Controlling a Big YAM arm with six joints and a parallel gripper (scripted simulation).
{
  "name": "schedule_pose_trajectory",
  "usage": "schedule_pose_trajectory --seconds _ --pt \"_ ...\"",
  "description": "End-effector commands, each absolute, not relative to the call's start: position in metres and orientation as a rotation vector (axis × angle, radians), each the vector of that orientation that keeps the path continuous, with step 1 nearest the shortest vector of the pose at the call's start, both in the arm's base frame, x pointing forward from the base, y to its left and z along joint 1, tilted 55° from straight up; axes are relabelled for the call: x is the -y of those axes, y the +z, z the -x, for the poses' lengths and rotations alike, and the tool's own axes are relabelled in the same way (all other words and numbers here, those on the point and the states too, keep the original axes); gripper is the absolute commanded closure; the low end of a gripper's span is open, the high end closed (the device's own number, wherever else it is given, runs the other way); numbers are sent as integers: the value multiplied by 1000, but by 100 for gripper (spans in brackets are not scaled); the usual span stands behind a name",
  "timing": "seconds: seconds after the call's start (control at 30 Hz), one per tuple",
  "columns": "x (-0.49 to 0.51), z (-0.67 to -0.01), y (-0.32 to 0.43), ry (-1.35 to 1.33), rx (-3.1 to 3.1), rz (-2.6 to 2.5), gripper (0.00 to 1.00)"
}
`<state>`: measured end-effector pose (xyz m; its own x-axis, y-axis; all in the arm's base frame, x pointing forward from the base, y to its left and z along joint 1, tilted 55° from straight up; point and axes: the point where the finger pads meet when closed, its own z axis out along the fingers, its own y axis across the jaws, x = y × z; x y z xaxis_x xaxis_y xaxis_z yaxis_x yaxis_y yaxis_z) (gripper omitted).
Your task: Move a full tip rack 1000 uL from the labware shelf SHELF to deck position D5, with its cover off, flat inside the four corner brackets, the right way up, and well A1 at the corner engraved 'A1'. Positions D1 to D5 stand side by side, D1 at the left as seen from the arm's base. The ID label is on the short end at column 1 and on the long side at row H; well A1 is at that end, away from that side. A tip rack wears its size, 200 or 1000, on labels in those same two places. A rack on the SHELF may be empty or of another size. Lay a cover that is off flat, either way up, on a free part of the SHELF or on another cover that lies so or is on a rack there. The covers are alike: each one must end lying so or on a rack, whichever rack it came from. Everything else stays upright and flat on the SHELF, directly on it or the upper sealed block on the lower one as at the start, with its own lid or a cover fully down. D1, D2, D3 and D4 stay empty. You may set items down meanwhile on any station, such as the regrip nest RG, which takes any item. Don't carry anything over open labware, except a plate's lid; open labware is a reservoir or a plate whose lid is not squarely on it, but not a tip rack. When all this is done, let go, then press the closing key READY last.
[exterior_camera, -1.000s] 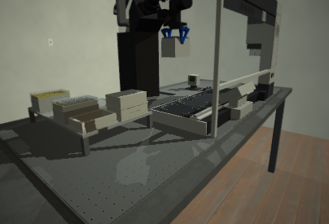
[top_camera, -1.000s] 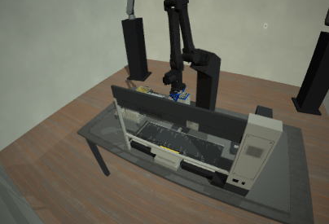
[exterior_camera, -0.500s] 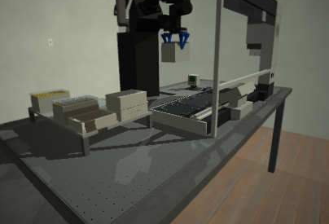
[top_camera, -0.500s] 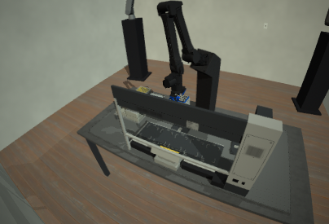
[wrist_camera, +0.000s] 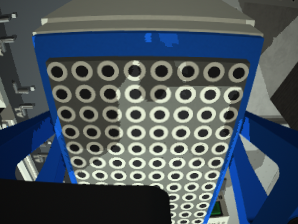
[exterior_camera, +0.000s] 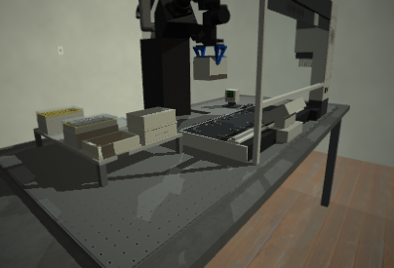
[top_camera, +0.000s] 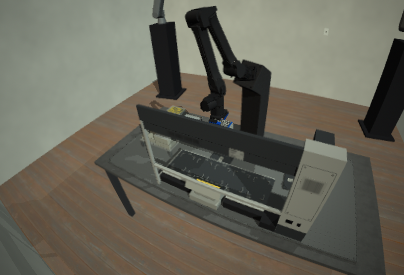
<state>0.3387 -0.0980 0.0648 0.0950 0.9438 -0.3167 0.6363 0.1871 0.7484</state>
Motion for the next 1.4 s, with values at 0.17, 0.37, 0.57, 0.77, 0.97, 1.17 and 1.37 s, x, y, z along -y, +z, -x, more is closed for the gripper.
schedule_pose_trajectory --seconds 0.17,0.37,0.57,0.77,0.97,1.17,1.37 --pt "106 -348 61 450 -1615 -1521 100" --pt "109 -355 54 449 -1615 -1522 100" --pt "111 -360 50 449 -1616 -1522 100" --pt "114 -367 44 449 -1616 -1522 100" --pt "116 -374 37 449 -1616 -1523 100" --pt "117 -376 31 445 -1621 -1527 100" --pt "121 -386 27 448 -1617 -1523 100"
